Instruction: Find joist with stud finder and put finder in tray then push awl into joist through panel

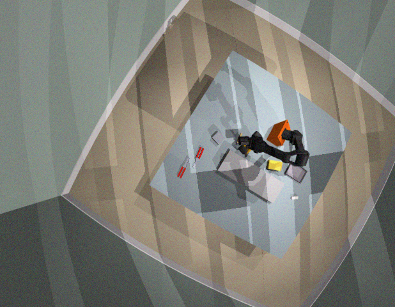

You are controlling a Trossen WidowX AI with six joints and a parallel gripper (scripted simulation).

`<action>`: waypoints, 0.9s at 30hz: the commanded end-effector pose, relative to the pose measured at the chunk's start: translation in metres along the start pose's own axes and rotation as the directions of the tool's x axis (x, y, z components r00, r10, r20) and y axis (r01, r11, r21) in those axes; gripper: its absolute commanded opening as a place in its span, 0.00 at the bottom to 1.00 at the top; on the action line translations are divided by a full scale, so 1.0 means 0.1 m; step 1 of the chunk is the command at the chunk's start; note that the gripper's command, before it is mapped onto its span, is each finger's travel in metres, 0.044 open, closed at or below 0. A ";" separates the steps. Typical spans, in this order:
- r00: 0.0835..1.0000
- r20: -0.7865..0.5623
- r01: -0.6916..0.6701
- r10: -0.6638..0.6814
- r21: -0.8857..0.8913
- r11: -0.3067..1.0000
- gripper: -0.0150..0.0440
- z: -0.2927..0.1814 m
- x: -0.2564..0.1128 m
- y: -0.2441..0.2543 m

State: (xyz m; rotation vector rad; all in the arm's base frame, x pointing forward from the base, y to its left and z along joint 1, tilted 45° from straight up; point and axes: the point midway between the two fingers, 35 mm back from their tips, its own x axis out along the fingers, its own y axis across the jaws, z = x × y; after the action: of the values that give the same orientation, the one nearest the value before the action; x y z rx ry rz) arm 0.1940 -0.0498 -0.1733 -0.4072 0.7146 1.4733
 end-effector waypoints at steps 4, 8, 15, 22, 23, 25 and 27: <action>1.000 0.011 -0.001 0.001 0.010 1.000 0.95 0.00 0.06 0.02; 1.000 0.011 -0.001 0.001 0.010 1.000 0.91 0.00 0.06 0.02; 1.000 0.011 -0.001 0.001 0.010 1.000 0.83 0.00 0.06 0.02; 1.000 0.010 -0.001 0.001 0.010 1.000 0.52 0.01 -0.04 0.01; 1.000 0.009 -0.001 0.001 0.010 1.000 0.47 0.01 -0.06 0.01; 1.000 0.009 -0.001 0.001 0.010 1.000 0.39 0.01 -0.10 0.01; 1.000 0.009 -0.001 0.001 0.010 1.000 0.30 0.01 -0.15 0.01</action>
State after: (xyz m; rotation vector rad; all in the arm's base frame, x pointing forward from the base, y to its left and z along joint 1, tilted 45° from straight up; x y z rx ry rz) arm 0.1877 -0.0478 -0.1696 -0.3637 0.7175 1.4847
